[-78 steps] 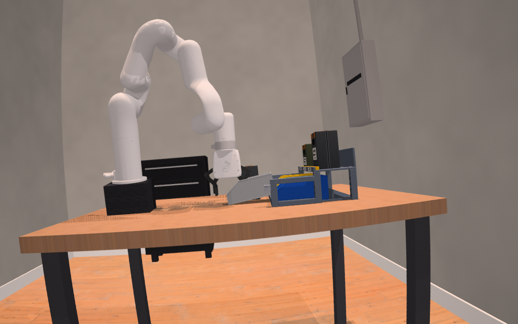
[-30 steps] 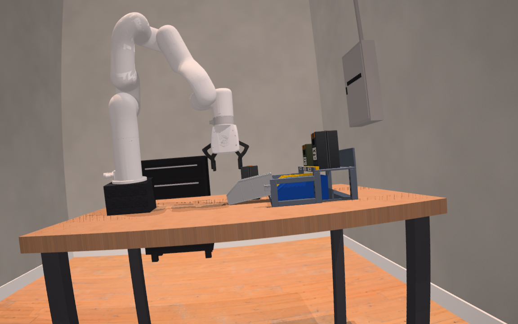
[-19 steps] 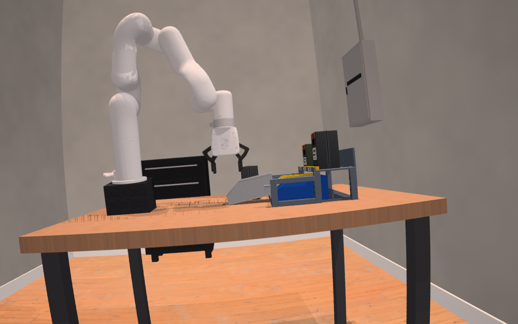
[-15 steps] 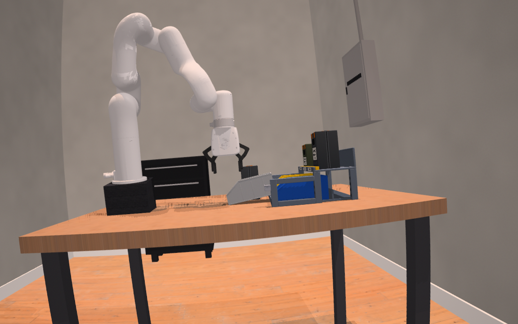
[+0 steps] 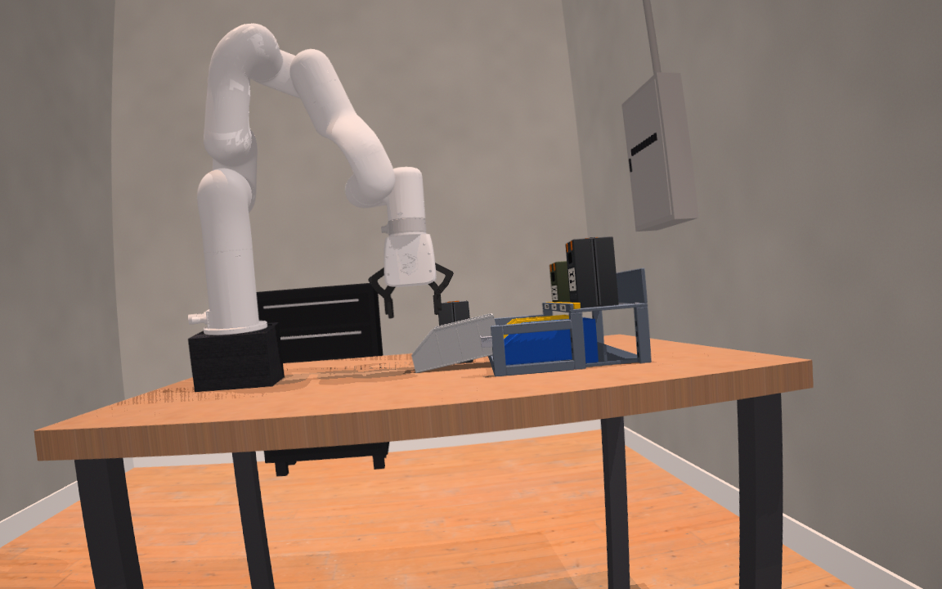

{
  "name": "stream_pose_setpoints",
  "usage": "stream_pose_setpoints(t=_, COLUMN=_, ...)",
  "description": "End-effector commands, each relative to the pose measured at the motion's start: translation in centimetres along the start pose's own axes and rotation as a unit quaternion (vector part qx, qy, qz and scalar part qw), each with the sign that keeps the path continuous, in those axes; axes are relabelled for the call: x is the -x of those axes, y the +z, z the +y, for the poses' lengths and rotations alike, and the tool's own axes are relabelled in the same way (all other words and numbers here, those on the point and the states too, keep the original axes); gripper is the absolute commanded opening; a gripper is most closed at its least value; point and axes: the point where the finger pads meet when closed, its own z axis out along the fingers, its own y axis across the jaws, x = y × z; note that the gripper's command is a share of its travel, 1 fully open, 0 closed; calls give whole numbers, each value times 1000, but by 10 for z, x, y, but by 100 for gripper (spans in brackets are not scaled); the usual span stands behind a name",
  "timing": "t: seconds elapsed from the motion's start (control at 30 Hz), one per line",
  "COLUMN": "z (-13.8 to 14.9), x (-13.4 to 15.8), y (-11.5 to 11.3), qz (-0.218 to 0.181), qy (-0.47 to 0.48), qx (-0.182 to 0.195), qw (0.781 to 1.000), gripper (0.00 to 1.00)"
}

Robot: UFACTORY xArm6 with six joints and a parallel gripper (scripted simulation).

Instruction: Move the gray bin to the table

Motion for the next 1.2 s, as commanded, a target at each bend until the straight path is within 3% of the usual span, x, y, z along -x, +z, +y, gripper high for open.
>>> stream_pose_setpoints(t=0.0, z=1, x=0, y=-1, qz=0, qy=0, qx=2, qw=1000, gripper=100)
stream_pose_setpoints(t=0.7, z=1, x=0, y=2, qz=0, qy=0, qx=2, qw=1000, gripper=100)
stream_pose_setpoints(t=0.73, z=1, x=0, y=2, qz=0, qy=0, qx=2, qw=1000, gripper=33)
stream_pose_setpoints(t=1.17, z=1, x=0, y=2, qz=0, qy=0, qx=2, qw=1000, gripper=33)
